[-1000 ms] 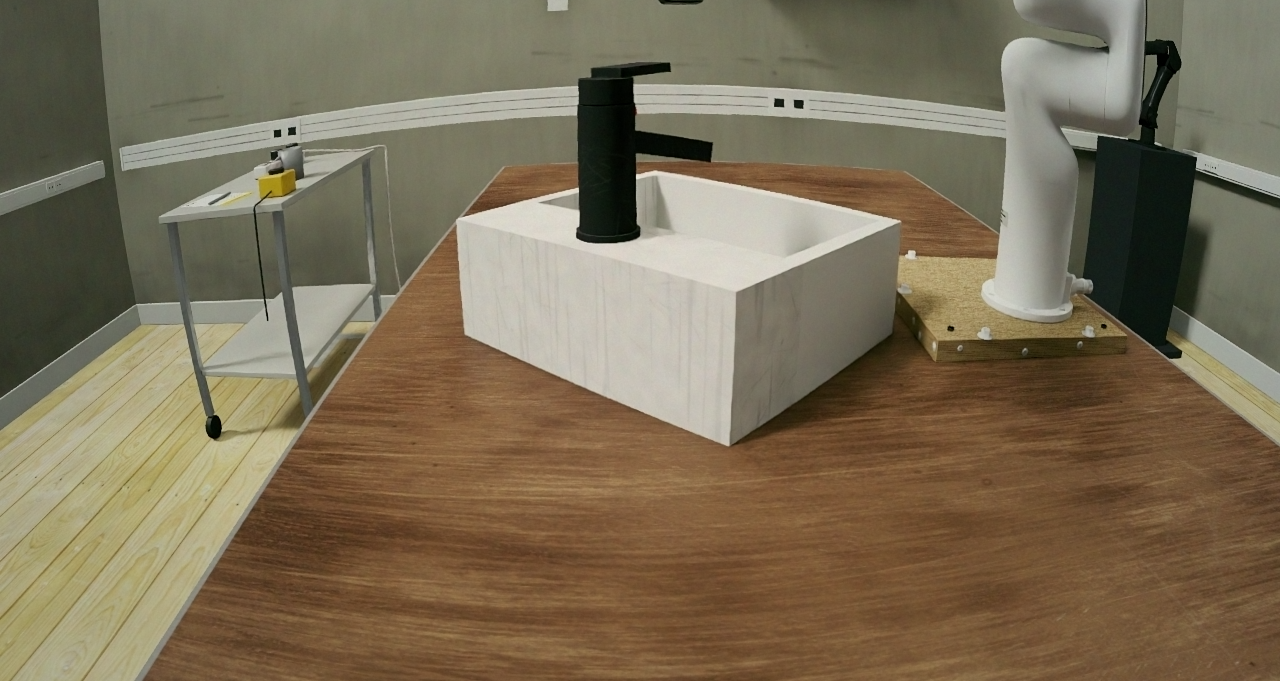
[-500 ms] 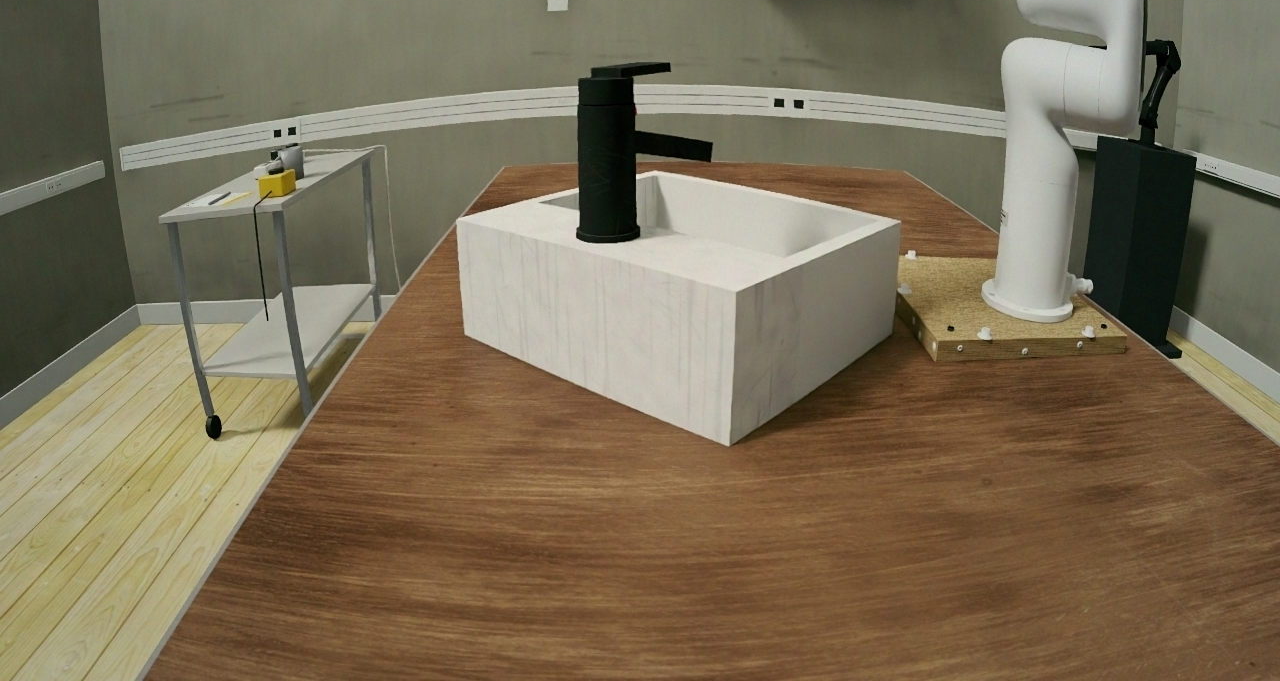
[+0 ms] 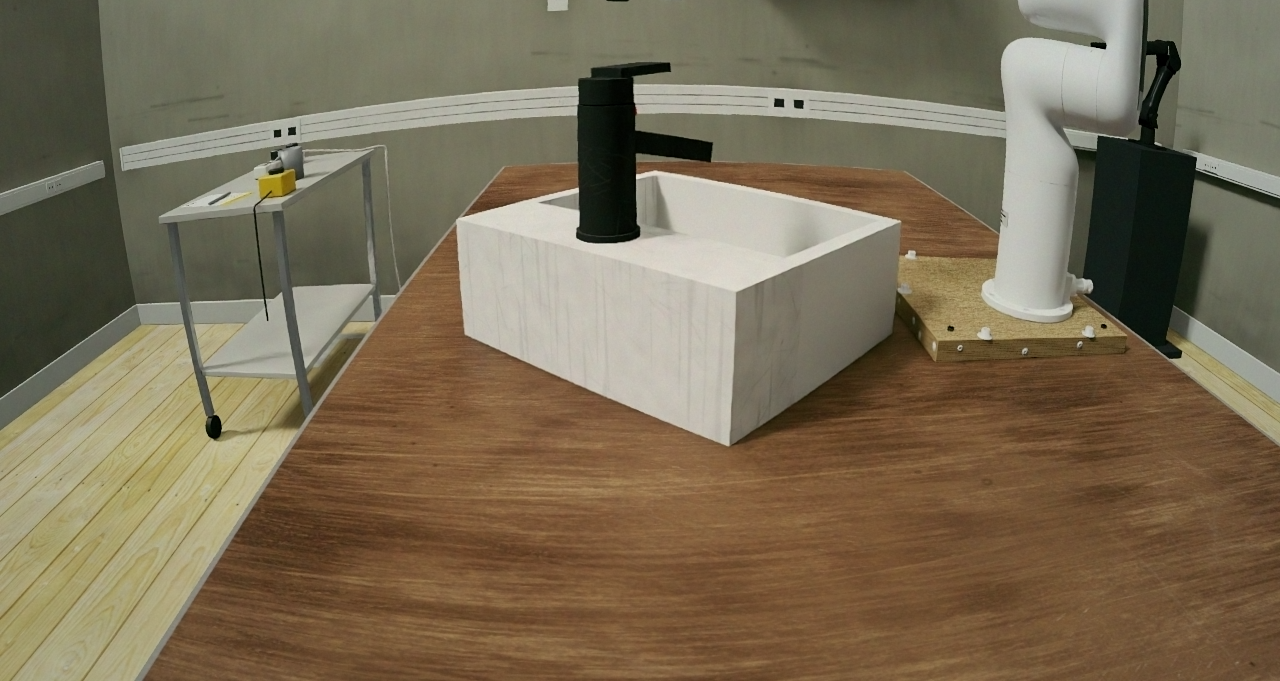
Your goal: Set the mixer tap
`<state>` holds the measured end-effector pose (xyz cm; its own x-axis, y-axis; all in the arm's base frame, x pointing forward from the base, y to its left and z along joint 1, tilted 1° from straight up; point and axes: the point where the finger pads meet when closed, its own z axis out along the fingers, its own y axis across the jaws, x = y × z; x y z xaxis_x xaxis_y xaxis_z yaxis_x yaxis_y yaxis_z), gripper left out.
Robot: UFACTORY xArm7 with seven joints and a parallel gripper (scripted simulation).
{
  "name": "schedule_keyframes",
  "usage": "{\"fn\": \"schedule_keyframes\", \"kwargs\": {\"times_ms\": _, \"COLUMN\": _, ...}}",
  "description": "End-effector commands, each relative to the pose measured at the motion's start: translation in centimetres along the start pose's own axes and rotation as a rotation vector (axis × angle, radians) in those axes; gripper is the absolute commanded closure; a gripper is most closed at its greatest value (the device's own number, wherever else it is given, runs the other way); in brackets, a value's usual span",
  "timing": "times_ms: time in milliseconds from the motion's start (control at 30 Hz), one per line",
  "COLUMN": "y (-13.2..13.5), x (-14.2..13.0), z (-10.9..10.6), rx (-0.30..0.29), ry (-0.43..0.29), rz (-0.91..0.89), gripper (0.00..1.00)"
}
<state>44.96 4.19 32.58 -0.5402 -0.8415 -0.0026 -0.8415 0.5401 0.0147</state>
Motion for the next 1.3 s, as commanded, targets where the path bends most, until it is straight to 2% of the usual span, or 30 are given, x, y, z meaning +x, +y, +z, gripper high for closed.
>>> {"fn": "schedule_keyframes", "kwargs": {"times_ms": 0, "y": -0.13, "x": 0.05, "z": -0.2, "rx": 0.003, "ry": -0.004, "rz": 0.002, "gripper": 1.0}}
{"fn": "schedule_keyframes", "kwargs": {"times_ms": 1200, "y": -0.13, "x": 0.05, "z": -0.2, "rx": 0.003, "ry": -0.004, "rz": 0.002, "gripper": 1.0}}
{"fn": "schedule_keyframes", "kwargs": {"times_ms": 1233, "y": -0.13, "x": 0.05, "z": -0.2, "rx": 0.003, "ry": -0.004, "rz": 0.002, "gripper": 0.31}}
{"fn": "schedule_keyframes", "kwargs": {"times_ms": 1267, "y": -0.13, "x": 0.05, "z": -0.2, "rx": 0.003, "ry": -0.004, "rz": 0.002, "gripper": 0.31}}
